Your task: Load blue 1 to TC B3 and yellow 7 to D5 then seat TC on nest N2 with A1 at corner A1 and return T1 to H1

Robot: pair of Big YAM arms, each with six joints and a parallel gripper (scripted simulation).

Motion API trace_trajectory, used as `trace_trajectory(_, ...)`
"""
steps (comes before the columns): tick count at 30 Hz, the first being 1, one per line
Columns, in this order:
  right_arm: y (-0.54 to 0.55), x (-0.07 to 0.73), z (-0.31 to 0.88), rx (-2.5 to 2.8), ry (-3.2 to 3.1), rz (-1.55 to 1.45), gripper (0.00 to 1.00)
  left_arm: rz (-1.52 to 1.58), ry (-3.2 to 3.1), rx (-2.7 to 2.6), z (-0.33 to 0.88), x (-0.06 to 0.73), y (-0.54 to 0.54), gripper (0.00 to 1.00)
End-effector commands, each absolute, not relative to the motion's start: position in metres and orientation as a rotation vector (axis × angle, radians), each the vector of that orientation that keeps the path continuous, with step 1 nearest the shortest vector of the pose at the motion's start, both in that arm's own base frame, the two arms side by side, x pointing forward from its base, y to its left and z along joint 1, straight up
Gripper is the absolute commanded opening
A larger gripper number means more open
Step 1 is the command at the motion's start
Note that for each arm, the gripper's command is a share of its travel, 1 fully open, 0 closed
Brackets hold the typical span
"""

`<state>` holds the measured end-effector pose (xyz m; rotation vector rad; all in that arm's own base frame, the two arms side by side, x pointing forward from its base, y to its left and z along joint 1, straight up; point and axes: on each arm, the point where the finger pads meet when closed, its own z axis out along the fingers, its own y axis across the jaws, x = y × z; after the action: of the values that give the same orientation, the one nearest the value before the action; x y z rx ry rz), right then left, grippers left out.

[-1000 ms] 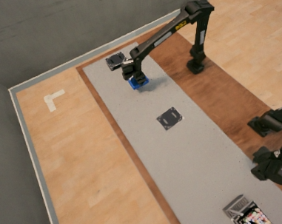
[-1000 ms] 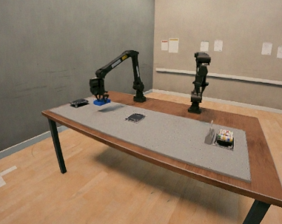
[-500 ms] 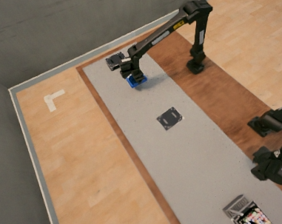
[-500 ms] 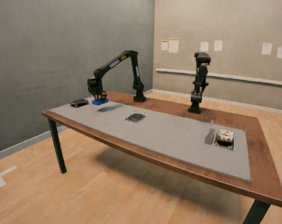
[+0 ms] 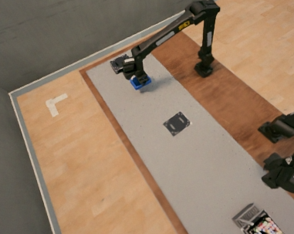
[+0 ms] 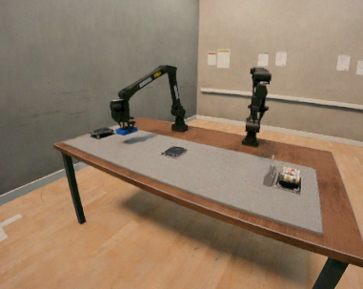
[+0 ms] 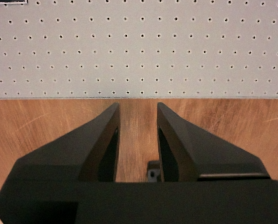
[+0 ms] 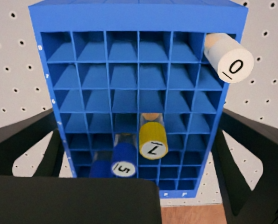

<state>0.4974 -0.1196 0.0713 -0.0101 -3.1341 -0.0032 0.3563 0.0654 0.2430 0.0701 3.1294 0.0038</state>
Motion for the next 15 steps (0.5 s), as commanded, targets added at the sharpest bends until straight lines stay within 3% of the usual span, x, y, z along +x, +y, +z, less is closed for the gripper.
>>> trace_trajectory(1, -0.137, 0.518, 0.087, 0.002, -3.172, 0.013, 0.00, 0.000, 3.141, 0.079, 0.241, 0.353, 0.060, 0.24)
trace_trajectory(15, -0.158, 0.520, 0.087, 0.002, -3.172, 0.015, 0.00, 0.000, 3.141, 0.079, 0.241, 0.353, 0.060, 0.24)
